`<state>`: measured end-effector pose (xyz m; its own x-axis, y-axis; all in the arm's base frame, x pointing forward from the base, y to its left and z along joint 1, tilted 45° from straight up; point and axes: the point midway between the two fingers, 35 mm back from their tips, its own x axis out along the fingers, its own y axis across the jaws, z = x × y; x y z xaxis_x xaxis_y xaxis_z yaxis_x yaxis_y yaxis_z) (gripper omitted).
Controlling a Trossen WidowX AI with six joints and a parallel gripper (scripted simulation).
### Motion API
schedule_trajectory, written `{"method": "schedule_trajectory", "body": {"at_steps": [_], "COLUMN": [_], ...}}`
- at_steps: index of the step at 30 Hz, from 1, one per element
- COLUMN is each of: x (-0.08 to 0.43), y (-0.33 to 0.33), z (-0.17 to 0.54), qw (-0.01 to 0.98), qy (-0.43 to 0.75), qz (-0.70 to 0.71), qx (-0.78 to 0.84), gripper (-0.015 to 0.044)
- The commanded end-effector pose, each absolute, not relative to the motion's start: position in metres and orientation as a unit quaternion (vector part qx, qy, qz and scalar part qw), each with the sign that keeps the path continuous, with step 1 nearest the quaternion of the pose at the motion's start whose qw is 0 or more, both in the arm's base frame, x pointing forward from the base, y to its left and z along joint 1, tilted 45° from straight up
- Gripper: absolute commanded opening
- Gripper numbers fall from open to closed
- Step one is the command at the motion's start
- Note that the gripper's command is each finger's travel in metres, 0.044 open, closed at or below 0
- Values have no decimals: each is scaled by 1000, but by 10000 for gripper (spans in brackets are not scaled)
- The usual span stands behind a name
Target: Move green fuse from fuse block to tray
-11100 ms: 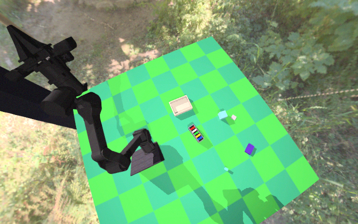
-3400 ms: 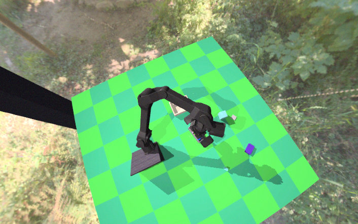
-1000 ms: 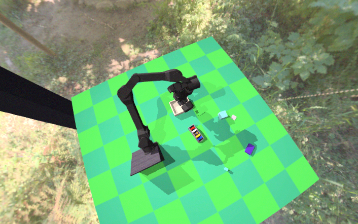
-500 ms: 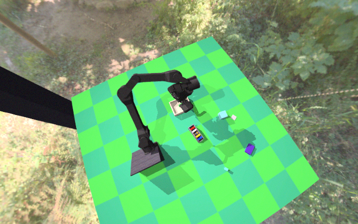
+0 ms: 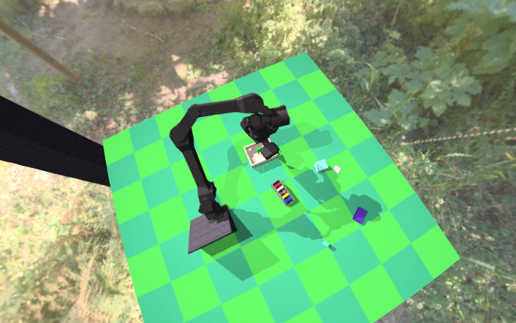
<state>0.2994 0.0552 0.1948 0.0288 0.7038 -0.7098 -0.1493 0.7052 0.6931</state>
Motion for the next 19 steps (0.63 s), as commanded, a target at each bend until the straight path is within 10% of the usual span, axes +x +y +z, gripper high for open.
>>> {"method": "schedule_trajectory", "body": {"at_steps": [1,19], "x": [299,299], "y": [54,55], "z": [195,195], "qw": [682,682], "qy": [623,623], "qz": [313,313], "qx": [220,223], "gripper": [330,330]}}
